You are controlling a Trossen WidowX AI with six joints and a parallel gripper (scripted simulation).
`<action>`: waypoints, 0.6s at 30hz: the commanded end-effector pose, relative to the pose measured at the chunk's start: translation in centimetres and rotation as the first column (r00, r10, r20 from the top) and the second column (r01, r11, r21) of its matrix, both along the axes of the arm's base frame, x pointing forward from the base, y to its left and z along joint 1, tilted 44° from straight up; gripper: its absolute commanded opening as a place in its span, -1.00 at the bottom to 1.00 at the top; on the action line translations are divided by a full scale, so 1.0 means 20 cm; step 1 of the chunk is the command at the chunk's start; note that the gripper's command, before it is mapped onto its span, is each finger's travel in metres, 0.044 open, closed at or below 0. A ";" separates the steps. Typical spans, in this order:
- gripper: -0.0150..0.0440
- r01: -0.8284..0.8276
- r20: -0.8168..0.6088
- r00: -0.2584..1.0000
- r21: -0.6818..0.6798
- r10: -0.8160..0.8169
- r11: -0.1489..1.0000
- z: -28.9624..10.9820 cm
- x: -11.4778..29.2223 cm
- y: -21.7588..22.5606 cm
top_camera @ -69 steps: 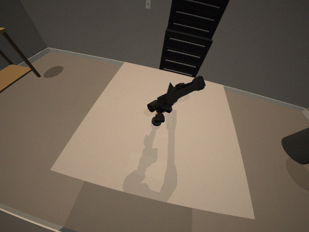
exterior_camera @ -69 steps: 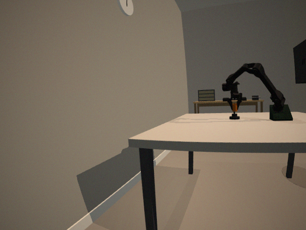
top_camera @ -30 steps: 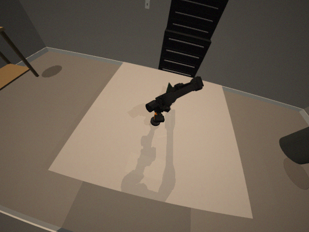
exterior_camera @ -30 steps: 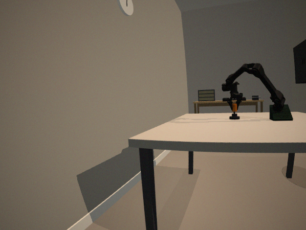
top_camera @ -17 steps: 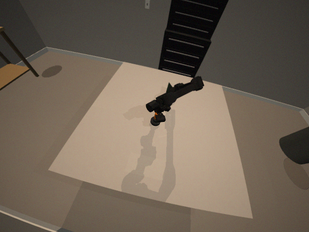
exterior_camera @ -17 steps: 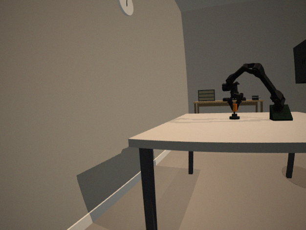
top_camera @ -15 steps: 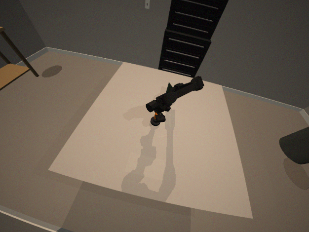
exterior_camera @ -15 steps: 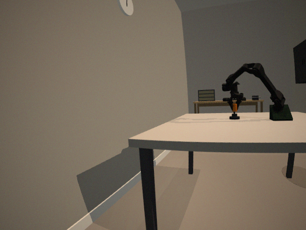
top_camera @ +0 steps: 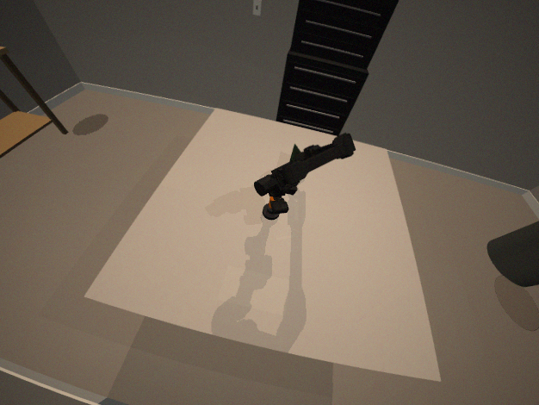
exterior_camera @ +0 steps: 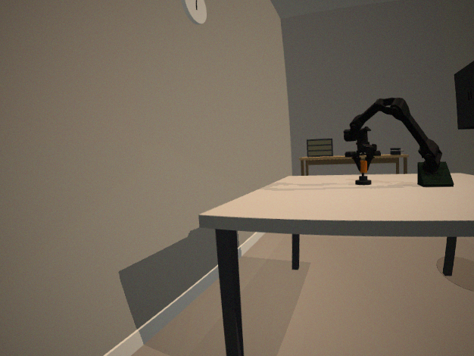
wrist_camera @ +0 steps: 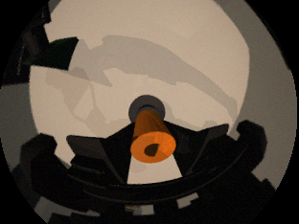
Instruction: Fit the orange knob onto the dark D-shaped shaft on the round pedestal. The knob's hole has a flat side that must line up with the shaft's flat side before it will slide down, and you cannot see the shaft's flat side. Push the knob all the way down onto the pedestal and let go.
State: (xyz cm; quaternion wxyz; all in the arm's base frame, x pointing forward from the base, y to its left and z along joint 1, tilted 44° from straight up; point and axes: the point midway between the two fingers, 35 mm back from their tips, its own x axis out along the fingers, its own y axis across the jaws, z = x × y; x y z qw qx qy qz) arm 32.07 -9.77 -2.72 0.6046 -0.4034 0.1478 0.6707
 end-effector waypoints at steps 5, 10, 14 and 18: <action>-0.49 -0.001 0.008 1.000 -0.003 0.001 1.000 0.00 0.01 0.00; -0.49 -0.001 0.008 1.000 -0.003 0.001 1.000 -0.01 0.01 0.01; -0.49 -0.001 0.008 1.000 -0.003 0.001 1.000 0.00 0.01 0.01; -0.49 -0.001 0.008 1.000 -0.003 0.001 1.000 -0.01 0.00 0.01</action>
